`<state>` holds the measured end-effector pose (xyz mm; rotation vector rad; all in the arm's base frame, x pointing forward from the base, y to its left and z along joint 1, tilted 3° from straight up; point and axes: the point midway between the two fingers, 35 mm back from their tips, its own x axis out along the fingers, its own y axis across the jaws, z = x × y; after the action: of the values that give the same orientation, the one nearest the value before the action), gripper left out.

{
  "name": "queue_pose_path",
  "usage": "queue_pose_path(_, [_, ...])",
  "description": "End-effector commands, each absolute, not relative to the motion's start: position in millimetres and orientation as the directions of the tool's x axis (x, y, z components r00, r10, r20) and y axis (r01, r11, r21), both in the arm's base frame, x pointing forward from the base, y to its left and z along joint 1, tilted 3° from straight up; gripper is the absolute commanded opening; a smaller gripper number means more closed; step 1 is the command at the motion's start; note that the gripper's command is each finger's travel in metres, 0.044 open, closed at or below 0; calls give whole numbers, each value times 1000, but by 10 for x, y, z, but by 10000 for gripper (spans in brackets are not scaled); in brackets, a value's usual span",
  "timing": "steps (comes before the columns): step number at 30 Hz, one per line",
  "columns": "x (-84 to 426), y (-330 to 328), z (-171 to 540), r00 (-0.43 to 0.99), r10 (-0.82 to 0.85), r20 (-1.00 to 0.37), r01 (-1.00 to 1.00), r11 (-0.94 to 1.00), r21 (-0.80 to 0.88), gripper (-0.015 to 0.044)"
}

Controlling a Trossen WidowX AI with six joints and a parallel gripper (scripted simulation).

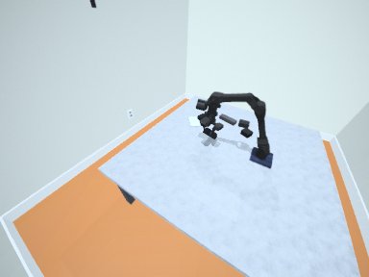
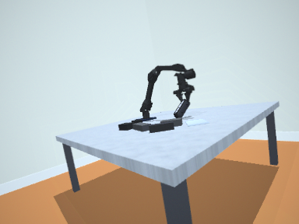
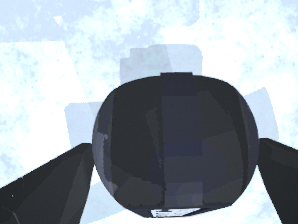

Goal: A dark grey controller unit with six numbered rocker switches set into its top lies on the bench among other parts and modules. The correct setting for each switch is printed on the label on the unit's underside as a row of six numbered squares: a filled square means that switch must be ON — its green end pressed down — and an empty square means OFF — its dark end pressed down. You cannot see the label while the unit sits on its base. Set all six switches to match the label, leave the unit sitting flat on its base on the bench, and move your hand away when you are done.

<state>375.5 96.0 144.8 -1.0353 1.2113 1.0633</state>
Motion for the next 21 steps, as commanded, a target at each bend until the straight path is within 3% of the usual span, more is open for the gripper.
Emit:
queue_pose_path(1, [3751,869,1459,49,53,-997,-978,204,-37,336])
queue_pose_path(21, [3718,724,1524,49,52,-997,-978,204,-37,336])
